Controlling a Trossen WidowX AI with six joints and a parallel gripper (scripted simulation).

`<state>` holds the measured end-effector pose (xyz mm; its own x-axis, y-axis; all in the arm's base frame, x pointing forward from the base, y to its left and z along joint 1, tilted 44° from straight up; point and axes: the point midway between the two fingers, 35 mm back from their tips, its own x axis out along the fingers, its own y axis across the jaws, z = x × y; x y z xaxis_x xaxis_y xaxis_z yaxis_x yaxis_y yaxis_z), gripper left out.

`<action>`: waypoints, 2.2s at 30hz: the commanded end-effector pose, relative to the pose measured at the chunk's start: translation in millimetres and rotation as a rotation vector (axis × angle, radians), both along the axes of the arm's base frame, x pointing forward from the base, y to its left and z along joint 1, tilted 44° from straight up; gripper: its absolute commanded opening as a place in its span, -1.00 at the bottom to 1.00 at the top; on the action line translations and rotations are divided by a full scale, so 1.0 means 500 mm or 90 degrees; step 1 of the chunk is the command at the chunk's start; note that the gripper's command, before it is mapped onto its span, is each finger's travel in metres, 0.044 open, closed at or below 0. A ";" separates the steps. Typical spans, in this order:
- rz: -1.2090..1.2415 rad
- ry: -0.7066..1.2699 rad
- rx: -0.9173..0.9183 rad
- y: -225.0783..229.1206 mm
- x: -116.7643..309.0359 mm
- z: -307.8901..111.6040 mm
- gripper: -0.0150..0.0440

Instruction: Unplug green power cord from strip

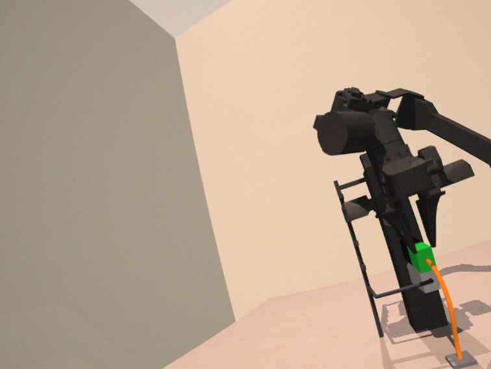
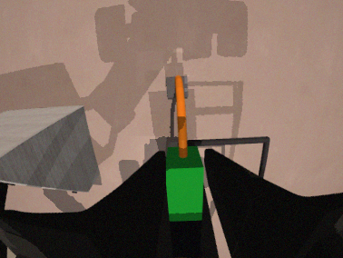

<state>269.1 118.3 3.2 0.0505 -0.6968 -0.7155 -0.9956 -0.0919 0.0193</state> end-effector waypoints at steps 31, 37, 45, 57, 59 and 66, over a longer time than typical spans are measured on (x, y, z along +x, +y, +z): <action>0.017 -0.001 0.015 0.018 -0.005 0.017 0.05; 0.017 -0.001 0.015 0.003 -0.003 0.031 0.05; 0.017 -0.001 0.014 -0.016 -0.001 0.048 0.05; 0.017 -0.001 0.014 -0.033 0.000 0.042 0.05; 0.017 -0.001 0.013 -0.037 0.001 0.038 0.05; 0.012 -0.001 0.017 -0.035 0.001 0.039 -0.33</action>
<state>269.5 100.2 22.4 0.0647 -0.6771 -0.7331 -0.9937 -0.1111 0.0149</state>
